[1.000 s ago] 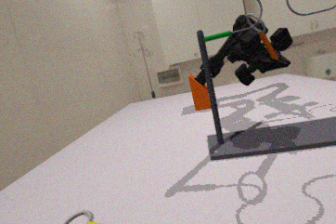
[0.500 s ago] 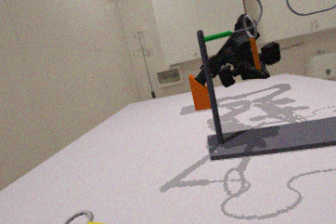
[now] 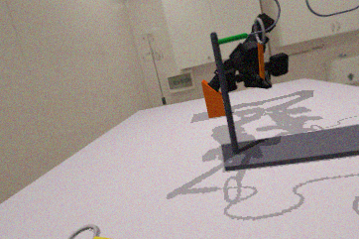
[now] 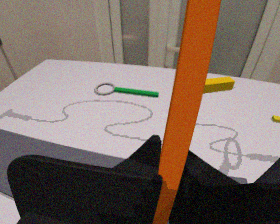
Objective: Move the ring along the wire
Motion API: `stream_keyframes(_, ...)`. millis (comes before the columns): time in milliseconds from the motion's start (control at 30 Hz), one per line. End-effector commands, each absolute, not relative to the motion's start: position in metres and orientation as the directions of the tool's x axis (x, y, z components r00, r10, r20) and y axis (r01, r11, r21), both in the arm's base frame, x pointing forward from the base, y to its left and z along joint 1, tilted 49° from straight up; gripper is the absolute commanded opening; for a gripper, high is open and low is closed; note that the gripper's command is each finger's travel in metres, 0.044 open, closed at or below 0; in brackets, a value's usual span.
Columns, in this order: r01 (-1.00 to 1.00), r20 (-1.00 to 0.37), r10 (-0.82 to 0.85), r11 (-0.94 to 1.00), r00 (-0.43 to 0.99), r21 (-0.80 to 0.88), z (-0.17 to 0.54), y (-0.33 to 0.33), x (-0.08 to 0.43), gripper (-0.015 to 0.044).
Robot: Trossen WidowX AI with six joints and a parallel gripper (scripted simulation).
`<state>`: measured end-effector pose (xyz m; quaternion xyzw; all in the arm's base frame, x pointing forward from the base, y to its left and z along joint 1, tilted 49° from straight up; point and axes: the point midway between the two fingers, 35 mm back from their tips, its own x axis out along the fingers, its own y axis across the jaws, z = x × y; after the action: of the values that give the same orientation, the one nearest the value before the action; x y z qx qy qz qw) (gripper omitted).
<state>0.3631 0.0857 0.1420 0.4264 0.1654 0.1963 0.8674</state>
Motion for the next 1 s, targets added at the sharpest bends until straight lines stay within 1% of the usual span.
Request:
stream_keyframes(0, -0.199, -0.131, 0.48, 0.575, 0.867, 0.793, 0.136, 0.082, 0.362, -0.015)
stream_keyframes(967, -0.2, -0.139, 0.475, 0.594, 0.869, 0.779, 0.111, 0.061, 0.365, -0.015)
